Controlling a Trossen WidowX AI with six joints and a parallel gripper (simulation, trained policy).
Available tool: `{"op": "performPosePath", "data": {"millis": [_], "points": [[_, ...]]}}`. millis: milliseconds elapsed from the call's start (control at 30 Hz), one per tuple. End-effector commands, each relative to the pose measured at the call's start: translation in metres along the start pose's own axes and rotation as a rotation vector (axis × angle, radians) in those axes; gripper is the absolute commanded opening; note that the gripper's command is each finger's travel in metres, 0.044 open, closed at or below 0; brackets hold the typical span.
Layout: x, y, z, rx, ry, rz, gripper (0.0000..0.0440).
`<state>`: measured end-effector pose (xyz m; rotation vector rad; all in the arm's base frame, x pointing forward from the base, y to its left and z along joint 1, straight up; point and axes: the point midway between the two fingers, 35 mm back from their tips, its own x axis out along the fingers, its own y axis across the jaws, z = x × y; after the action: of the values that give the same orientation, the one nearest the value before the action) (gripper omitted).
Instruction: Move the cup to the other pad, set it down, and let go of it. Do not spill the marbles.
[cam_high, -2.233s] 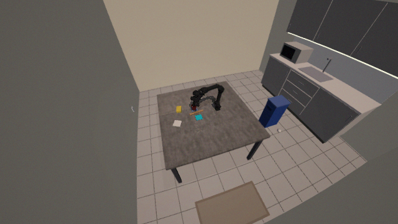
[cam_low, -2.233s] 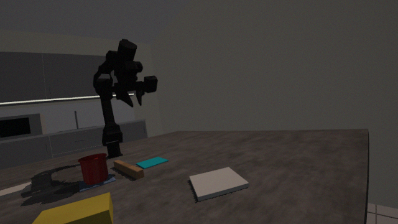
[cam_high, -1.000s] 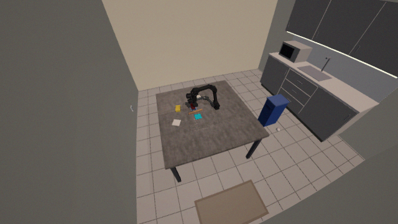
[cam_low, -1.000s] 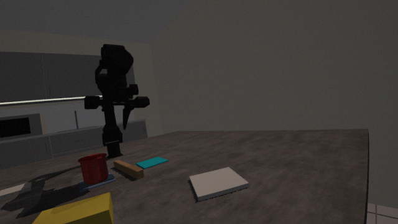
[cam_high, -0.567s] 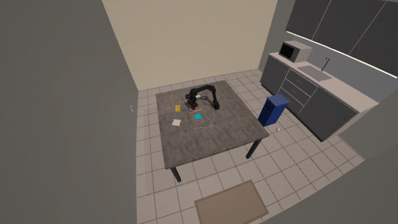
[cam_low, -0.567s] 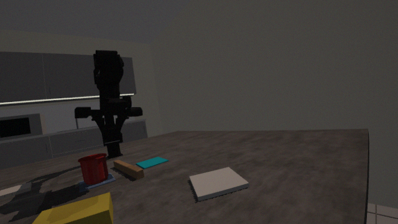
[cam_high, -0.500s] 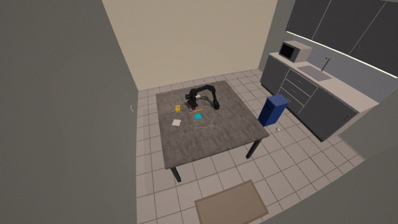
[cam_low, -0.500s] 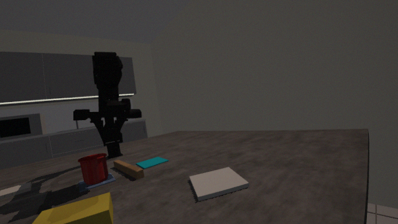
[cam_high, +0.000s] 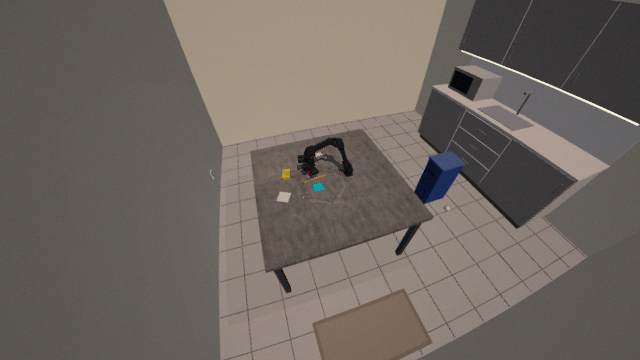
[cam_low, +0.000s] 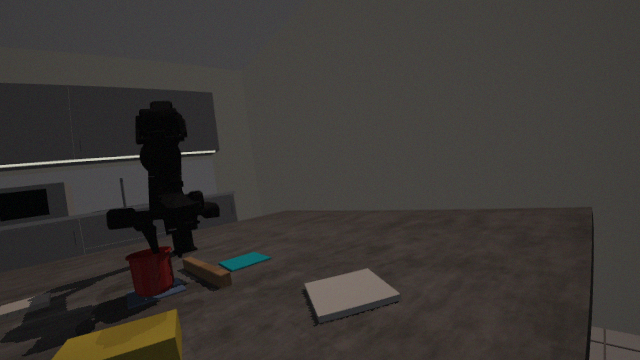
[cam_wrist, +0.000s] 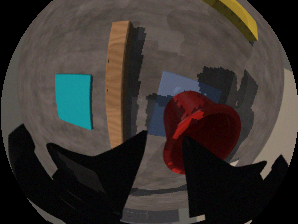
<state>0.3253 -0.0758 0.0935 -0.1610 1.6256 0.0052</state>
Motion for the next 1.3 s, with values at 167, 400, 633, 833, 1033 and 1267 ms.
{"op": "performPosePath", "data": {"millis": [167,400,633,833,1033,1267], "points": [[0.033,-0.001,-0.002,-0.107,0.019,0.021,0.013],[0.038,-0.003,-0.004,-0.213,0.023,0.028,0.0],[0.025,-0.002,-0.005,-0.291,0.008,0.034,0.0],[0.007,0.002,-0.003,-0.337,-0.013,0.032,0.0],[-0.01,0.01,0.001,-0.372,-0.038,0.026,0.0],[-0.027,0.026,0.009,-0.409,-0.071,0.017,0.0]]}}
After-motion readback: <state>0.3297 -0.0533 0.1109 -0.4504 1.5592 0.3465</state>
